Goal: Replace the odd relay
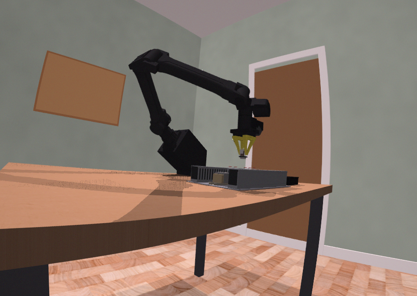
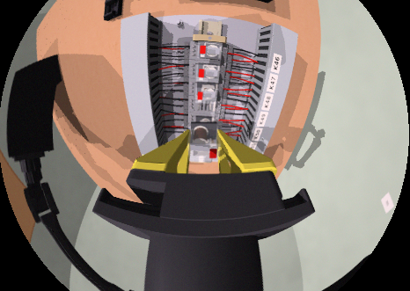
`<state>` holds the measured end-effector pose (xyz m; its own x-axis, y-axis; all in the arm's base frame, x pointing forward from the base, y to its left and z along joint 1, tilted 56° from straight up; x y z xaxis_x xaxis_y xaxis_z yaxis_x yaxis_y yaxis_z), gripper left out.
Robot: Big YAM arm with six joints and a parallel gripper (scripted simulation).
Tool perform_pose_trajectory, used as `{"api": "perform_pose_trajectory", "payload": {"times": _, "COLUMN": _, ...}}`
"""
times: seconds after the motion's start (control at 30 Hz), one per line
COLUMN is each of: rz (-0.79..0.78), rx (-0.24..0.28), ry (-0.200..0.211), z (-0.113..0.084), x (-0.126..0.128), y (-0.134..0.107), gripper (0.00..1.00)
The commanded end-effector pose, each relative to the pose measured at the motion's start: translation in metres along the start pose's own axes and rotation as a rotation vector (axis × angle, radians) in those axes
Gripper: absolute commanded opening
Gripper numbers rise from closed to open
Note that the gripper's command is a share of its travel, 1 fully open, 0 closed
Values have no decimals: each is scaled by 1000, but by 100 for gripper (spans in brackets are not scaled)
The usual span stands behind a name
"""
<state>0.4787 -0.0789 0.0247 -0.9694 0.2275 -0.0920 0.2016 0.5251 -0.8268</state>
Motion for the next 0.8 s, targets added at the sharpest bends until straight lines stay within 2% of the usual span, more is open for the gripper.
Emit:
{"api": "perform_pose_trajectory", "payload": {"times": 0.0, "rz": 30, "rx": -6, "ry": -3, "z": 3, "x": -7, "y": -17, "gripper": 0}}
{"api": "perform_pose_trajectory", "payload": {"times": 0.77, "rz": 47, "rx": -10, "ry": -11, "z": 0, "x": -16, "y": -17, "gripper": 0}}
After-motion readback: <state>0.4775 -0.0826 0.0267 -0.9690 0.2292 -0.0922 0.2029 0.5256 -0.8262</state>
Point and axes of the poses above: the point where the finger pads meet when closed, its own z axis out along the fingers, its own x axis across the jaws, y = z × x, the point moved 8 cm from there along -z, back along the fingers, and after that the axes turned 3 degrees about z, right-handed, at the moved point
